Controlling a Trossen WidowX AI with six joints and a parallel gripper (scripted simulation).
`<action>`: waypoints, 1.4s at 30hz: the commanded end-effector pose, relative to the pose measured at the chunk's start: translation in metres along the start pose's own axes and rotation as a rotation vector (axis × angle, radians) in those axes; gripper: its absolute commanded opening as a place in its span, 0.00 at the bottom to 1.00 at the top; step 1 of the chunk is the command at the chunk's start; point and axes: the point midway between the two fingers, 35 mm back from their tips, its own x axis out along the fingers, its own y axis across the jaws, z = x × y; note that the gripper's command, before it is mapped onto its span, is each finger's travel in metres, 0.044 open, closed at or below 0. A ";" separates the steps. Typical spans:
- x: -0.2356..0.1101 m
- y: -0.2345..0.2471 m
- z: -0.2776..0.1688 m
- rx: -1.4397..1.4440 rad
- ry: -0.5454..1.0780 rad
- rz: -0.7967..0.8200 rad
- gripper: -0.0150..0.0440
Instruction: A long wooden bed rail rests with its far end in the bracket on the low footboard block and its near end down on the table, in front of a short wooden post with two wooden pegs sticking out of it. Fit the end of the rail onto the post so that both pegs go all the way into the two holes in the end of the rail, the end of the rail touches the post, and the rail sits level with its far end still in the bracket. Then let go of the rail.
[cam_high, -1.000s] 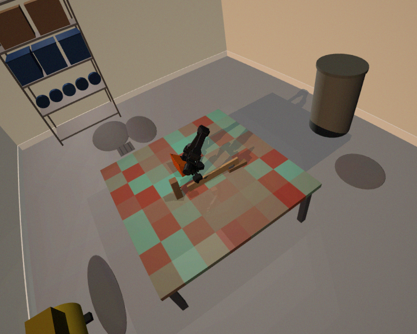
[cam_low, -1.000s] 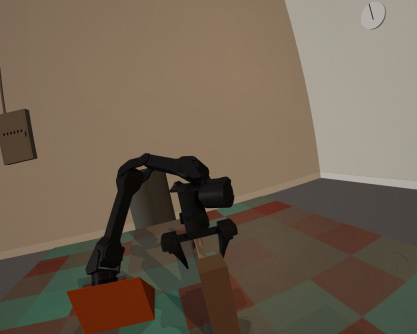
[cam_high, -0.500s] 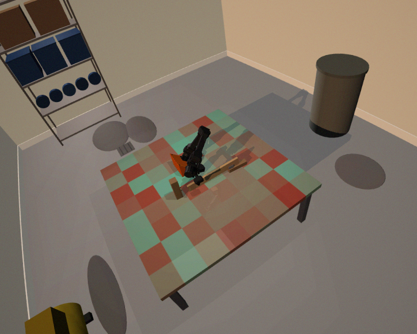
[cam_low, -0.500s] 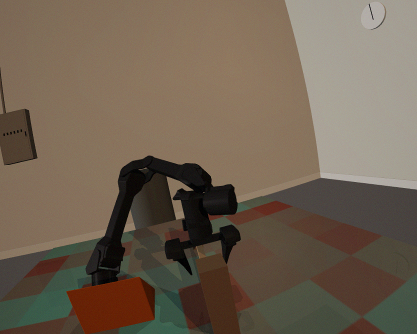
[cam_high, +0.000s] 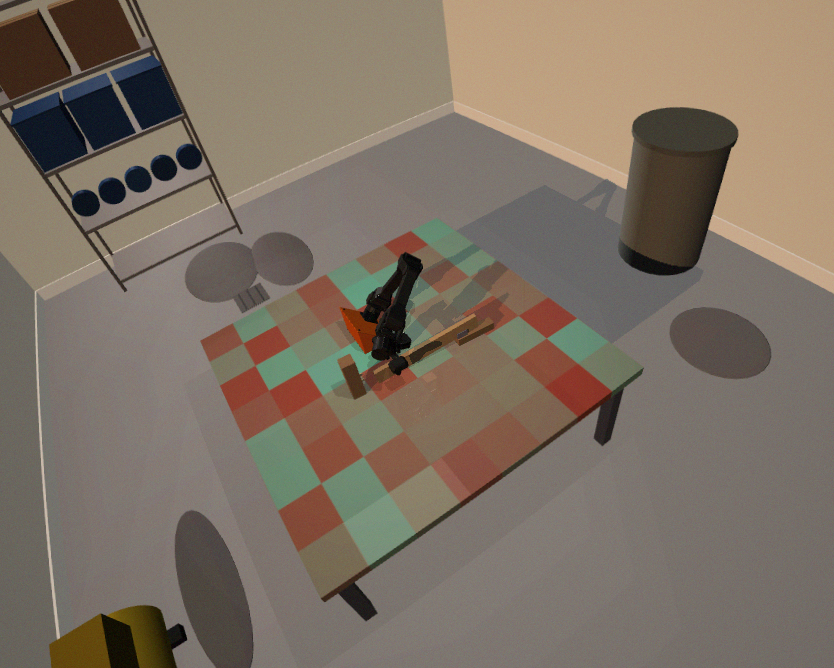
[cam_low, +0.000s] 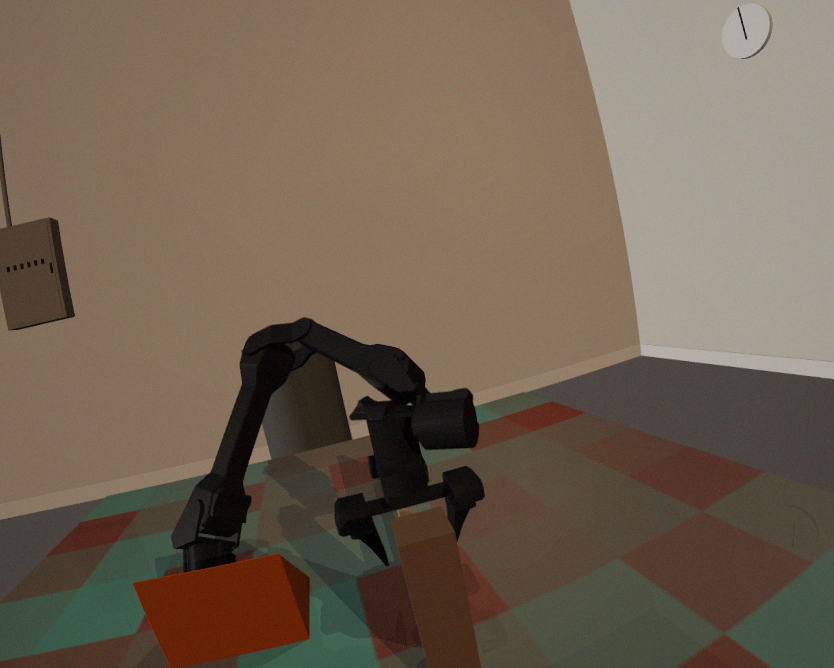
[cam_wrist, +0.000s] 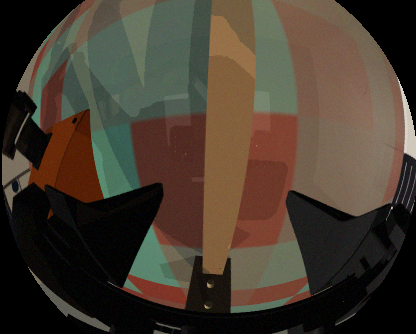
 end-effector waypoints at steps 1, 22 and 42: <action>0.008 0.002 0.000 0.012 -0.009 0.003 1.00; 0.025 0.004 0.002 0.011 -0.012 0.003 0.60; 0.025 0.004 0.002 0.011 -0.012 0.003 0.25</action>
